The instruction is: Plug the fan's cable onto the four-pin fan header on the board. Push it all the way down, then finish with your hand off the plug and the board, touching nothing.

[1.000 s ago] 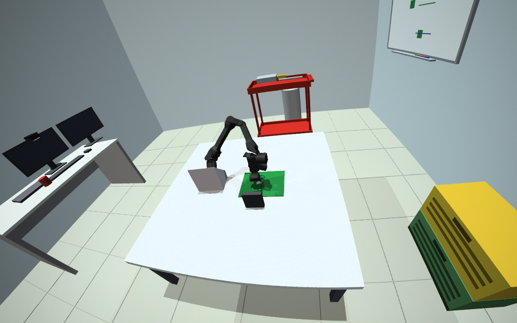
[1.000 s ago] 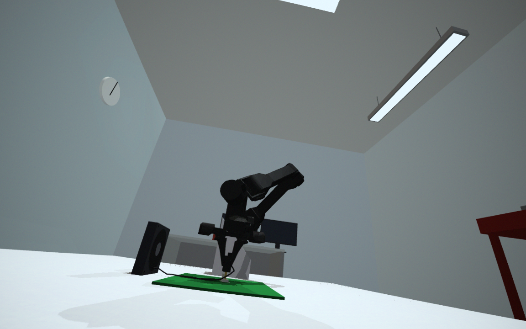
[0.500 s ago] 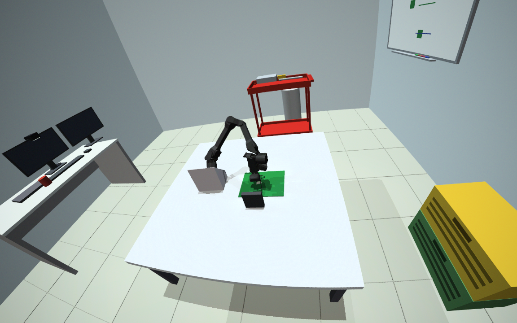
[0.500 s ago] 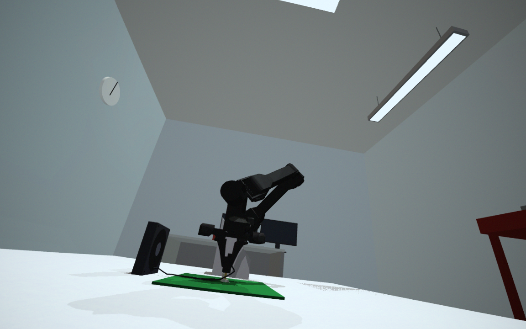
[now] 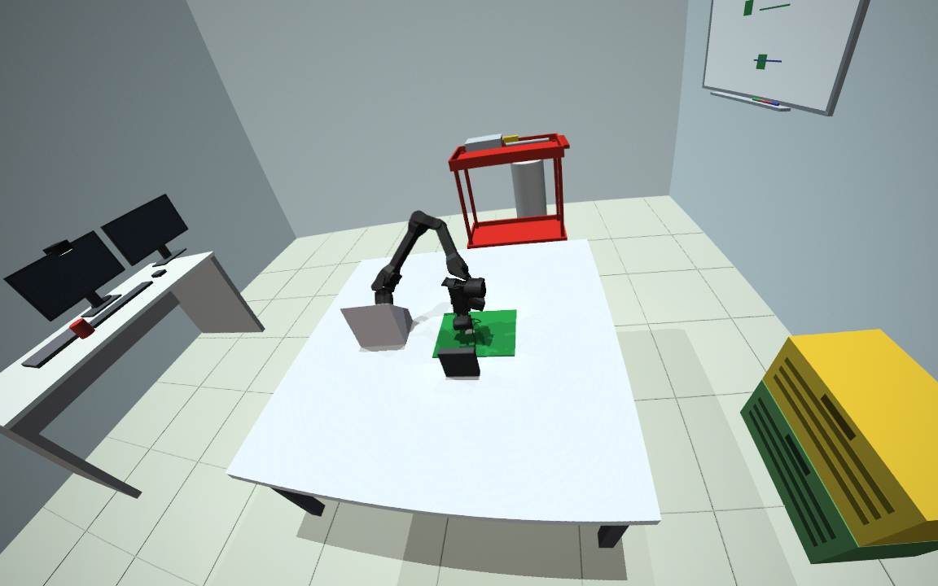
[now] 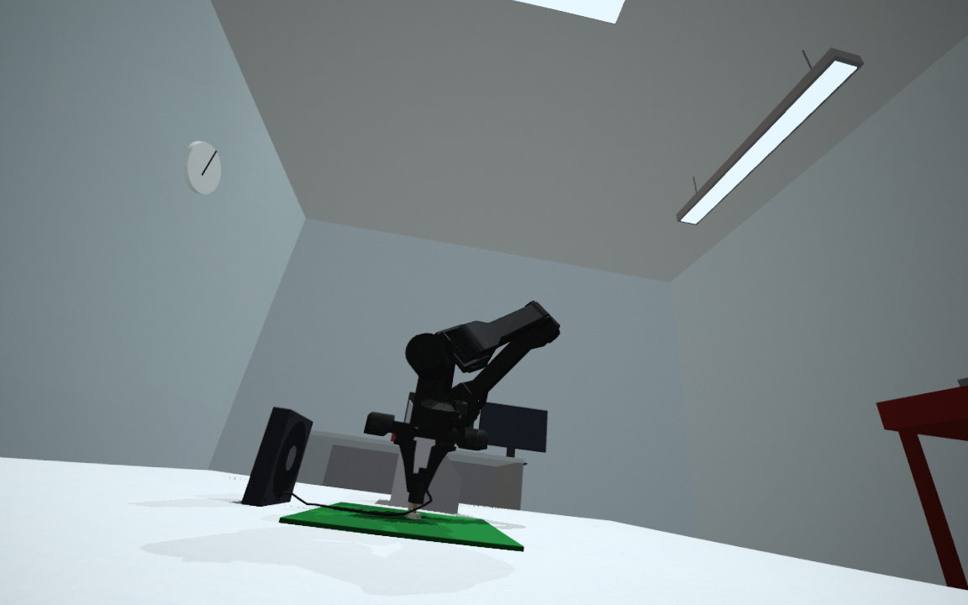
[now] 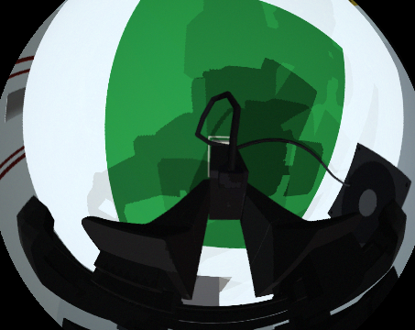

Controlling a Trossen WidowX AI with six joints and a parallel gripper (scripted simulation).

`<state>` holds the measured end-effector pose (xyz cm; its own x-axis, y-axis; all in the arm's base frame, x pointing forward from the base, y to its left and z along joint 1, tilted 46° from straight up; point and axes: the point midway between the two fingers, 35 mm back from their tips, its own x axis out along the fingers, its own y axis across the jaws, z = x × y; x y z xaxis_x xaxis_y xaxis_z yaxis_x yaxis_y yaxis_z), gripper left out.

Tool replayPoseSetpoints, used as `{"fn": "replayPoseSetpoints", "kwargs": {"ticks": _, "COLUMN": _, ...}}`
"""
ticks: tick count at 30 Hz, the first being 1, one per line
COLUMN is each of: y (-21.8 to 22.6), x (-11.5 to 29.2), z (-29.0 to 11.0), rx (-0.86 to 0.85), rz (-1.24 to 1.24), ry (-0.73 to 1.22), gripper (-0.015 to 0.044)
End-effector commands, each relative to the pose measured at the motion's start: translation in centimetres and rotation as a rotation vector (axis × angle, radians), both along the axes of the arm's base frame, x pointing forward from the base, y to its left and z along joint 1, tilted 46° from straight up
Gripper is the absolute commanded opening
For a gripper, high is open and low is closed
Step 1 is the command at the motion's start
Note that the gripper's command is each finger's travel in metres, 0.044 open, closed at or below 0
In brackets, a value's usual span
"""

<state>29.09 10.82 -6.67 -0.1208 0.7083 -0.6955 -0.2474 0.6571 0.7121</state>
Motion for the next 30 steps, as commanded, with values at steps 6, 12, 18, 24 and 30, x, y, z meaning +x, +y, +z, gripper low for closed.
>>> {"fn": "replayPoseSetpoints", "kwargs": {"ticks": 6, "y": 0.51, "x": -0.14, "z": -0.38, "rx": 0.002, "rz": 0.001, "ry": 0.004, "gripper": 0.0}}
{"fn": "replayPoseSetpoints", "kwargs": {"ticks": 12, "y": 0.75, "x": -0.19, "z": -0.62, "rx": 0.003, "rz": 0.001, "ry": 0.004, "gripper": 0.0}}
{"fn": "replayPoseSetpoints", "kwargs": {"ticks": 18, "y": 1.0, "x": -0.24, "z": -0.85, "rx": 0.003, "rz": 0.001, "ry": 0.004, "gripper": 0.0}}
{"fn": "replayPoseSetpoints", "kwargs": {"ticks": 24, "y": 1.21, "x": -0.28, "z": -1.05, "rx": 0.003, "rz": 0.001, "ry": 0.005, "gripper": 0.0}}
{"fn": "replayPoseSetpoints", "kwargs": {"ticks": 30, "y": 0.93, "x": -0.18, "z": -0.82, "rx": 0.005, "rz": -0.002, "ry": 0.001, "gripper": 0.0157}}
